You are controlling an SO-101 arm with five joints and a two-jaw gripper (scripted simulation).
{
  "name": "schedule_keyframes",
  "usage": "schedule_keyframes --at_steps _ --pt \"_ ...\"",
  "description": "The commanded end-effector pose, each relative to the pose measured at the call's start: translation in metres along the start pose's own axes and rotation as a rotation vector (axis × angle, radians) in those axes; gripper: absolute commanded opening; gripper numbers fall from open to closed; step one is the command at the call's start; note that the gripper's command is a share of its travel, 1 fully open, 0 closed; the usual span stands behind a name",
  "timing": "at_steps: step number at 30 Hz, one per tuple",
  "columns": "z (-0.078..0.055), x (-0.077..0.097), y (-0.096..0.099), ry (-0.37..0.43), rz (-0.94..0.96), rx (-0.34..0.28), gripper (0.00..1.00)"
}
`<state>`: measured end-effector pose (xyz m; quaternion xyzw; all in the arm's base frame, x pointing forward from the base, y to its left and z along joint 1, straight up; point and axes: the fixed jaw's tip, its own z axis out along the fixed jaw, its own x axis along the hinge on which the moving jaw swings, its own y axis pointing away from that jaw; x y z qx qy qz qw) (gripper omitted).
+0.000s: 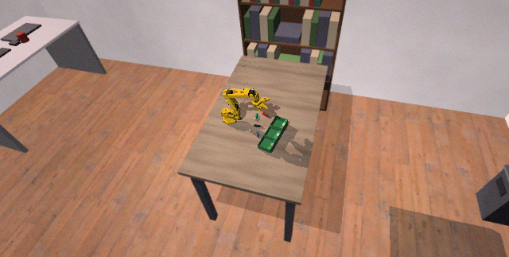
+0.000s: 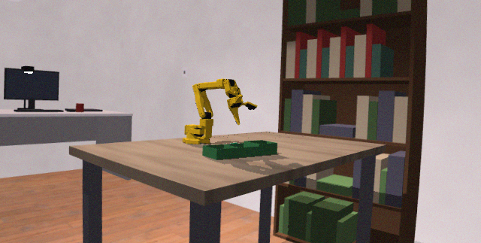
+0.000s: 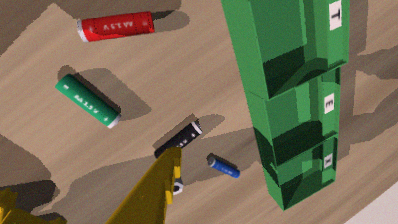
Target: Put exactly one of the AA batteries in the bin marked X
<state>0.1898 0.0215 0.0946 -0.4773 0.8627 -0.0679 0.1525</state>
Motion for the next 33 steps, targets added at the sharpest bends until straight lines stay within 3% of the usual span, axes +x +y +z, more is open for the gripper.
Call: schedule_keyframes --at_steps 1,11,12,28,29,33 --pt "-0.006 -0.002 -0.003 -0.017 -0.032 0.021 1.0" --pt "-0.013 -0.002 -0.004 -0.023 -0.092 0.031 1.0" --pt "-0.004 0.002 0.002 0.01 -0.084 -0.017 1.0" --pt "-0.015 0.001 0.0 -0.005 -0.176 0.005 1.0" --pt "-0.006 0.006 0.006 0.027 -0.161 -0.045 1.0" --pt "-0.006 0.006 0.006 0.029 -0.148 -0.045 1.0"
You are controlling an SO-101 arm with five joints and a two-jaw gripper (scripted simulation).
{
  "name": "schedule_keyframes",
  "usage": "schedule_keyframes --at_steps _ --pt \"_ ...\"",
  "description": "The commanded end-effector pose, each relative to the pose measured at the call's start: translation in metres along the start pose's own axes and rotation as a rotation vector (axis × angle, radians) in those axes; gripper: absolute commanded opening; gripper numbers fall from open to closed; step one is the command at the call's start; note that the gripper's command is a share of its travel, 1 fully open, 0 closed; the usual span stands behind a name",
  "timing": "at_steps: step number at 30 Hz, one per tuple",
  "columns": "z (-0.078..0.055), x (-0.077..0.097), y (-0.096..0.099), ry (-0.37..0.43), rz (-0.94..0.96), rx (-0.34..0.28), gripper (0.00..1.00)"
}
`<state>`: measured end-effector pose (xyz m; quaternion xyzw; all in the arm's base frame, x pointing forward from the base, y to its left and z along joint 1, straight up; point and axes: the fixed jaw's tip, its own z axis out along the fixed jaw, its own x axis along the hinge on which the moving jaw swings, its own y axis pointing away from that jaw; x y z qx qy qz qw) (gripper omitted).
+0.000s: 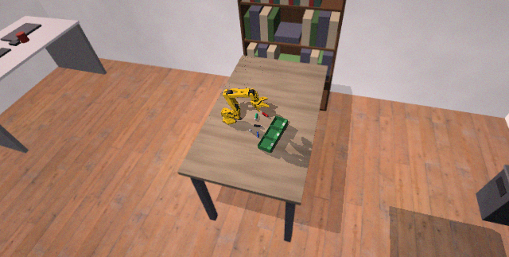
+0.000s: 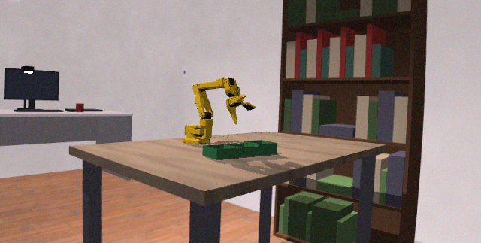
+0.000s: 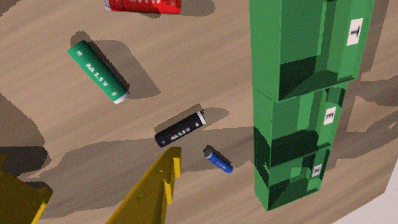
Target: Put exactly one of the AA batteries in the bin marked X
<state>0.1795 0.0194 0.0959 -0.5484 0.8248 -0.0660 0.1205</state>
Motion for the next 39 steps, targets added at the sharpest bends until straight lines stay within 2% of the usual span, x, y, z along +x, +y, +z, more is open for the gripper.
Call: schedule_keyframes --at_steps 1,10,12,27,29,34,39 --pt "-0.001 0.0 -0.001 -0.003 0.024 0.005 1.0" --pt "-0.006 0.004 0.0 0.01 0.246 -0.003 1.0" --pt "-0.006 0.004 0.0 0.01 0.246 -0.003 1.0" --pt "-0.02 0.017 0.003 0.056 0.924 -0.011 1.0" --pt "-0.02 0.017 0.003 0.056 0.924 -0.011 1.0" --pt "-0.023 0.02 0.004 0.068 1.08 -0.009 1.0" --pt "-0.024 0.022 0.004 0.074 1.156 -0.008 1.0"
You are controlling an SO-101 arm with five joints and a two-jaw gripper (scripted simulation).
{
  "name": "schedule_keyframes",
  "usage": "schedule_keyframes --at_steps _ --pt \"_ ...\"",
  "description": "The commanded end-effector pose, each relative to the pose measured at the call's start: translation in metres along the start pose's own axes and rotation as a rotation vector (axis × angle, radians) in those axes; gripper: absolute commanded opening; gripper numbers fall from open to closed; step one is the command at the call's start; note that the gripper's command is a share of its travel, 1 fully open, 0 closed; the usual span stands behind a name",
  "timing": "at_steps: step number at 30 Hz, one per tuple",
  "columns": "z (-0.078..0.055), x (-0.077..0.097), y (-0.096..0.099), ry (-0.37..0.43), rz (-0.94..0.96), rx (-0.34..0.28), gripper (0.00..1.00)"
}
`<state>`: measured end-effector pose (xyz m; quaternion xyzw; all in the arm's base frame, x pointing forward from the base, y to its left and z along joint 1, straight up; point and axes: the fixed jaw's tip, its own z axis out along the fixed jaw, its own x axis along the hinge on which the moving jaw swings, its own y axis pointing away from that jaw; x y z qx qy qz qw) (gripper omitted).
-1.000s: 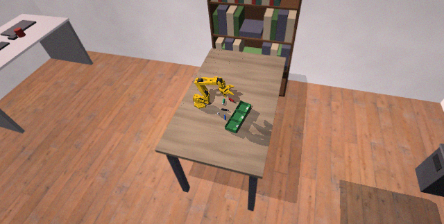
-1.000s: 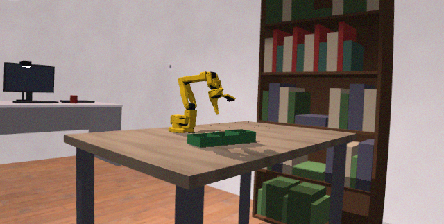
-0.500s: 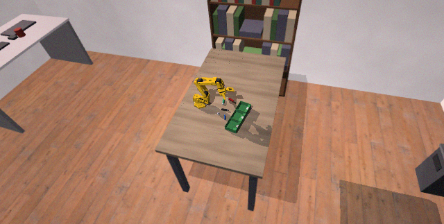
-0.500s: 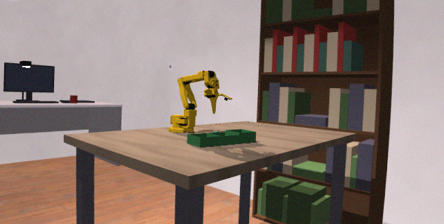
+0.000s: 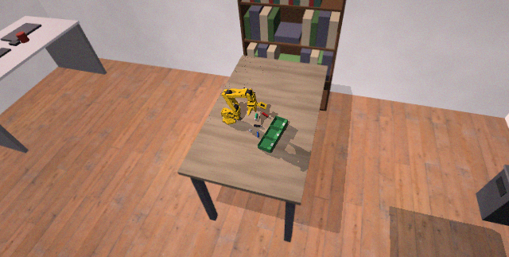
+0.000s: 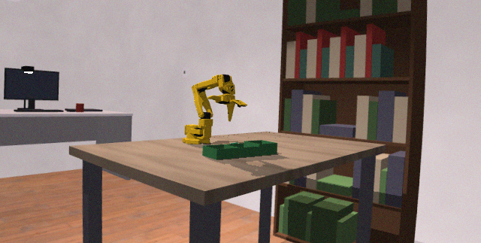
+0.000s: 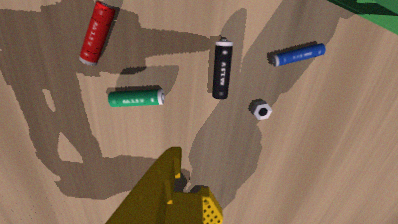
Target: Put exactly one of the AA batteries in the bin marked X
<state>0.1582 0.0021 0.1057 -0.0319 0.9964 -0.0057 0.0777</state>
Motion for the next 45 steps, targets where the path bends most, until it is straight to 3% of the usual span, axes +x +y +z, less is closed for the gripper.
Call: schedule_keyframes --at_steps 1,7,8,29,39,41,45 --pt "-0.009 -0.004 -0.002 -0.056 0.057 0.006 1.0" --pt "-0.01 -0.004 -0.002 -0.056 0.064 0.006 1.0" --pt "-0.018 -0.01 -0.004 -0.117 0.082 0.012 1.0" --pt "-0.018 -0.012 -0.006 -0.122 0.085 0.014 1.0" --pt "-0.015 -0.051 -0.033 -0.253 0.121 0.062 1.0" --pt "-0.015 -0.051 -0.033 -0.253 0.121 0.062 1.0" --pt "-0.014 -0.069 -0.05 -0.318 0.139 0.096 1.0"
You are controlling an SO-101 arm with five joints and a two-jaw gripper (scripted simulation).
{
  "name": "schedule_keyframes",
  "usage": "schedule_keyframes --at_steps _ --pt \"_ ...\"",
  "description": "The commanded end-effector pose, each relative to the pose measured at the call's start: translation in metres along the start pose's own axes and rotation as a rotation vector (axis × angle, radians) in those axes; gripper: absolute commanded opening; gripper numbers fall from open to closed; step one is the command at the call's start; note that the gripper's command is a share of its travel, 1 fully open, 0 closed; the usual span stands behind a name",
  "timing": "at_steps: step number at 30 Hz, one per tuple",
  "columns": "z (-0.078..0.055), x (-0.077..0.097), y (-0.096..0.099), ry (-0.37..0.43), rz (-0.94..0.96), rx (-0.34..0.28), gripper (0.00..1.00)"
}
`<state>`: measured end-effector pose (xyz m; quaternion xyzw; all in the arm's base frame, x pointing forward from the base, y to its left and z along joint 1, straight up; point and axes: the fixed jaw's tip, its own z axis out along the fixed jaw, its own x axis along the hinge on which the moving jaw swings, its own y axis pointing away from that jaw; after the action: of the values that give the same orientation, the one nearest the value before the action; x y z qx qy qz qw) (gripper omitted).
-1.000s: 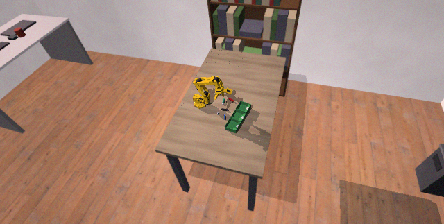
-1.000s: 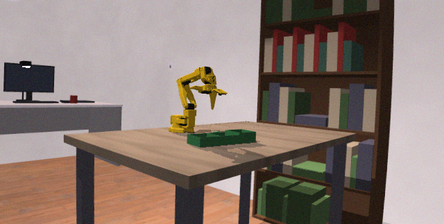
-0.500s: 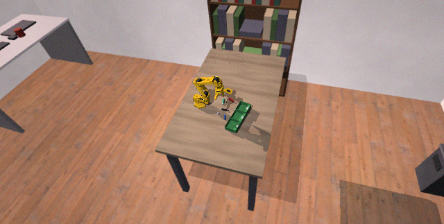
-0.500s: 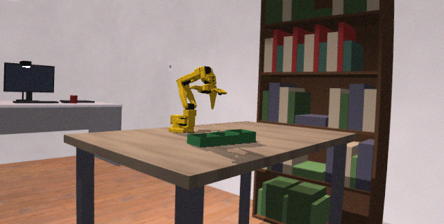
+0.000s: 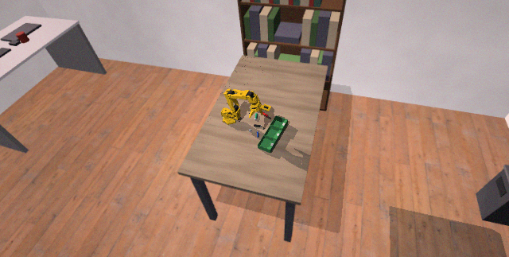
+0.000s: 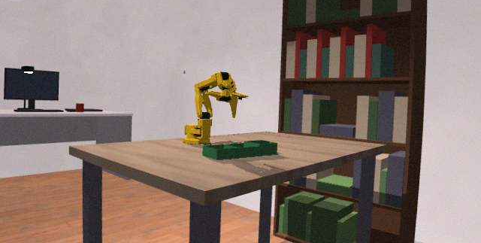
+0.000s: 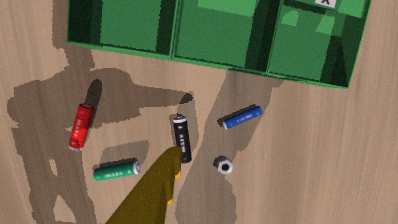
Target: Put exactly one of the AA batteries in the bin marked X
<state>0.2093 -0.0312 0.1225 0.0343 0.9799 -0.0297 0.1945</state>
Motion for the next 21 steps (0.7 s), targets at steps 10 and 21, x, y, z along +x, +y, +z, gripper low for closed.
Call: schedule_keyframes --at_steps 10,21 --pt "0.007 -0.04 -0.028 -0.157 0.025 0.065 1.0" --pt "0.007 -0.04 -0.028 -0.157 0.025 0.065 1.0"
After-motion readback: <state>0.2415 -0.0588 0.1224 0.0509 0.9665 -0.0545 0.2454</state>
